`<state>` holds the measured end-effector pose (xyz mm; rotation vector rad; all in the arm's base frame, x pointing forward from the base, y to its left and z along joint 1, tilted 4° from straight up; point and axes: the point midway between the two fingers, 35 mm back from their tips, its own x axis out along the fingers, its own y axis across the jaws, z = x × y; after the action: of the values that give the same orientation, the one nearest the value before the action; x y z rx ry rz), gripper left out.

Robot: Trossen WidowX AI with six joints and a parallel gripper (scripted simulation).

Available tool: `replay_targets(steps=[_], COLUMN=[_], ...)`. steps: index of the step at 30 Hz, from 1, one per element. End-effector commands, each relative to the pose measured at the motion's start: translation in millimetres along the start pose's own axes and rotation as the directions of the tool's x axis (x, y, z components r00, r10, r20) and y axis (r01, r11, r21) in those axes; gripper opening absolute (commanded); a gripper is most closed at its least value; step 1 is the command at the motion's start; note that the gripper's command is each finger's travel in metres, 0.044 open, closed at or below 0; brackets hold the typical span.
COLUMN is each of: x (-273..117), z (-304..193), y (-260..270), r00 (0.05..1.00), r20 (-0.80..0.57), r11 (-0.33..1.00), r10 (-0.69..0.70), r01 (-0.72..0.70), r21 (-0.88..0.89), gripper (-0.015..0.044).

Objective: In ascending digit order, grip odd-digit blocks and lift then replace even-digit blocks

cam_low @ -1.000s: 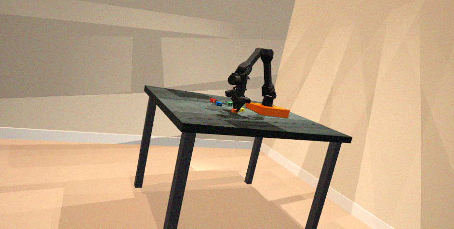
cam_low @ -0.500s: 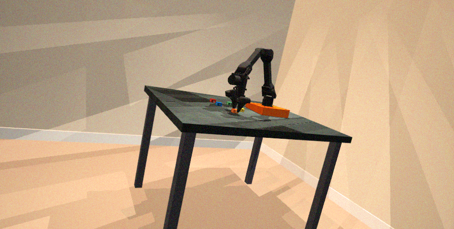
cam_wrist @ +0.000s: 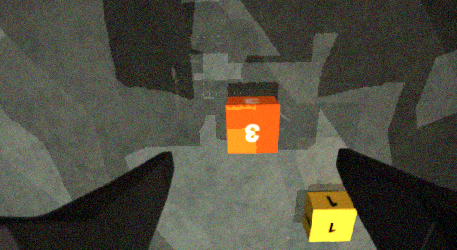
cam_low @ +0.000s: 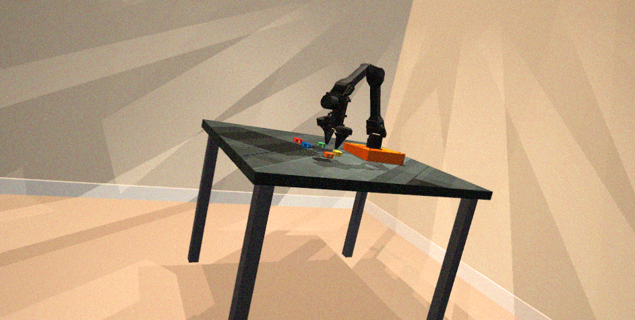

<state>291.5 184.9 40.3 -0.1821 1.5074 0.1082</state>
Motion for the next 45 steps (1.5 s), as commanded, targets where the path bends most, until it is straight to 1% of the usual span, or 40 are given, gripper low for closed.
replay_targets(steps=[1, 3, 5, 8, 9, 18, 20, 24, 28, 30, 34, 36, 39, 41, 44, 45], x=[-21, -55, -76, -79, -79, -79, -79, -80, -82, -82, -82, -71, -24, -3, -1, -1], z=[1, 1, -1, -1, -1, 0, 10, 31, 40, 40, 40, 41, 42, 40, 39, 39], y=[0, 1, 0, 0, 0, -3, -22, -86, -150, -161, -161, -161, -162, -163, -163, -163], r00=[1.0, 1.0, 1.0, 1.0, 1.0, 1.0, 1.0, 1.0, 1.0, 1.0, 1.0, 1.0, 1.0, 1.0, 1.0, 1.0], r20=[-0.008, -0.008, -0.008, -0.008, -0.008, -0.008, -0.007, -0.005, -0.003, -0.003, -0.003, -0.003, -0.003, -0.003, -0.004, -0.004], r11=[1.0, 1.0, 1.0, 1.0, 1.0, 1.0, 1.0, 1.0, 1.0, 1.0, 1.0, 1.0, 1.0, 1.0, 1.0, 1.0], r10=[-0.007, -0.007, -0.007, -0.007, -0.007, -0.007, -0.008, -0.013, -0.021, -0.023, -0.023, -0.023, -0.023, -0.023, -0.023, -0.023], r01=[0.007, 0.007, 0.007, 0.007, 0.007, 0.007, 0.008, 0.013, 0.021, 0.023, 0.023, 0.023, 0.023, 0.023, 0.023, 0.023], r21=[0.001, 0.001, 0.001, 0.001, 0.001, 0.001, 0.001, 0.001, 0.001, 0.001, 0.001, 0.001, 0.001, 0.001, 0.001, 0.001], gripper=[0.0321, 0.0269, 0.0216, 0.0138, 0.012, 0.012, 0.012, 0.012, 0.012, 0.012, 0.012, 0.0172, 0.0251, 0.0304, 0.0382, 0.04])
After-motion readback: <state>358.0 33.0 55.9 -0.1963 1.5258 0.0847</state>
